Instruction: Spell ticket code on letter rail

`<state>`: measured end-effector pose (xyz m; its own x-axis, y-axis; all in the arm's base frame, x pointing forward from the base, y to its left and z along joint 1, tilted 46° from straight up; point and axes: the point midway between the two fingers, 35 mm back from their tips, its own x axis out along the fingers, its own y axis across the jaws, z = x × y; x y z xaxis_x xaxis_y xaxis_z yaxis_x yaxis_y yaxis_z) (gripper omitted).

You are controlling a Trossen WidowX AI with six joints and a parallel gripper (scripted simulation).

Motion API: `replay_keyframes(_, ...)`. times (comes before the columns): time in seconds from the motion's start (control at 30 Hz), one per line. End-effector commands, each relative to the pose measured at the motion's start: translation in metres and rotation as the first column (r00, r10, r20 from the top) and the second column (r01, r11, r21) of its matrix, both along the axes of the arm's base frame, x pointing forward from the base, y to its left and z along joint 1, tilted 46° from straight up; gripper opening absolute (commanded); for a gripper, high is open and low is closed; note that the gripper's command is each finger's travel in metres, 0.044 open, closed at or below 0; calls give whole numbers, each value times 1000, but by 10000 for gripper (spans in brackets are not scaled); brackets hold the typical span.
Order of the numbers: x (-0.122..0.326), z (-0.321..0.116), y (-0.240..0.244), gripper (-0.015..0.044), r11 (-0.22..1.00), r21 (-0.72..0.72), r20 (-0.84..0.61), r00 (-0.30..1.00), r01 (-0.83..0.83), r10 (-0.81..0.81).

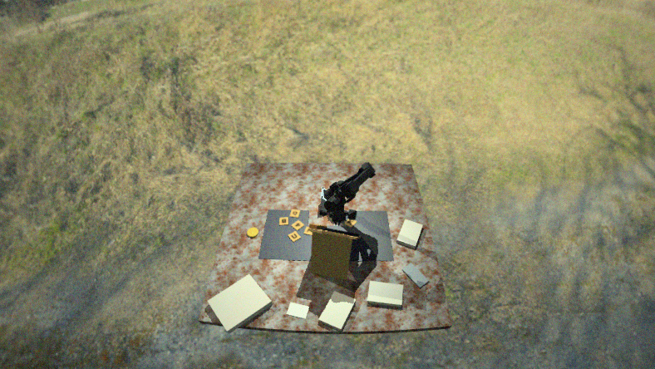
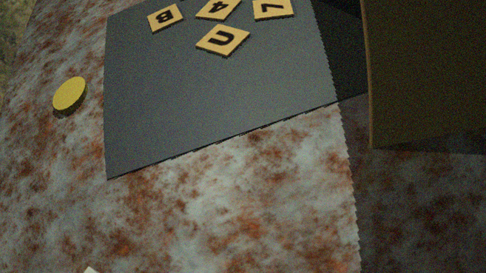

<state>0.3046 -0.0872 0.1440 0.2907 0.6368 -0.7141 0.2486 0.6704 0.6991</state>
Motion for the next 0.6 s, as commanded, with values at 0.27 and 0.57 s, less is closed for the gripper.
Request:
replay_keyframes(0.27,-73,86,-3,341,872,-466,582,692,-148,428)
replay_keyframes(0.57,-118,121,13,440,519,-854,504,317,44,803)
